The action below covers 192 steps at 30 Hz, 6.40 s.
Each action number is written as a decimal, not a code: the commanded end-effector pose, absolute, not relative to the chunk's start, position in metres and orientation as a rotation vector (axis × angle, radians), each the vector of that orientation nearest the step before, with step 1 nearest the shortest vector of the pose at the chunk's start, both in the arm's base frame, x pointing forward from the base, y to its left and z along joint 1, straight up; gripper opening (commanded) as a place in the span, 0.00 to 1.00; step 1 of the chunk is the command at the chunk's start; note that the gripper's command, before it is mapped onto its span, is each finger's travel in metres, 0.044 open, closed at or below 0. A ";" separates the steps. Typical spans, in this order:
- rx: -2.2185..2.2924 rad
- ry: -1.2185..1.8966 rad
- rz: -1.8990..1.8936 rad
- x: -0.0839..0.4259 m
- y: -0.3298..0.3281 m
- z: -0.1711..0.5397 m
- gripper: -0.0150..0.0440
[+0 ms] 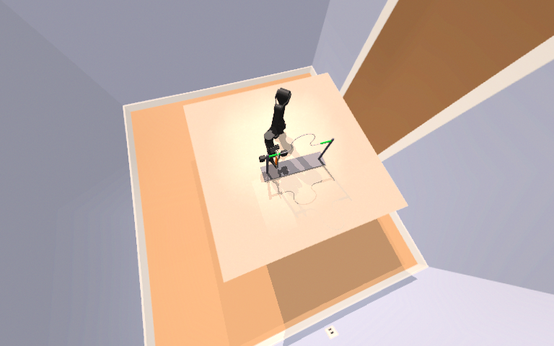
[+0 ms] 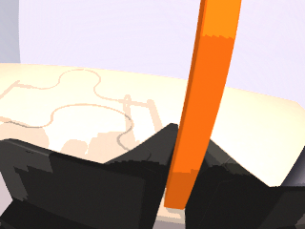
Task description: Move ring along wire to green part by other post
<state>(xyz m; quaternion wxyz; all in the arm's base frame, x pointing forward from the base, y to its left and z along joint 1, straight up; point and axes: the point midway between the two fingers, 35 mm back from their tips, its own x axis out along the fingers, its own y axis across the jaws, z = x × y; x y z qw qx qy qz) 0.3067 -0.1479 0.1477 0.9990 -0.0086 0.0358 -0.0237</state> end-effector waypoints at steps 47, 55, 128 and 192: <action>0.176 0.062 -0.039 0.311 -0.076 0.150 0.00; 0.315 0.057 -0.031 0.312 -0.051 0.156 0.00; 1.696 0.419 0.471 0.248 0.049 0.354 0.00; 1.076 0.560 0.202 0.248 0.040 0.345 0.00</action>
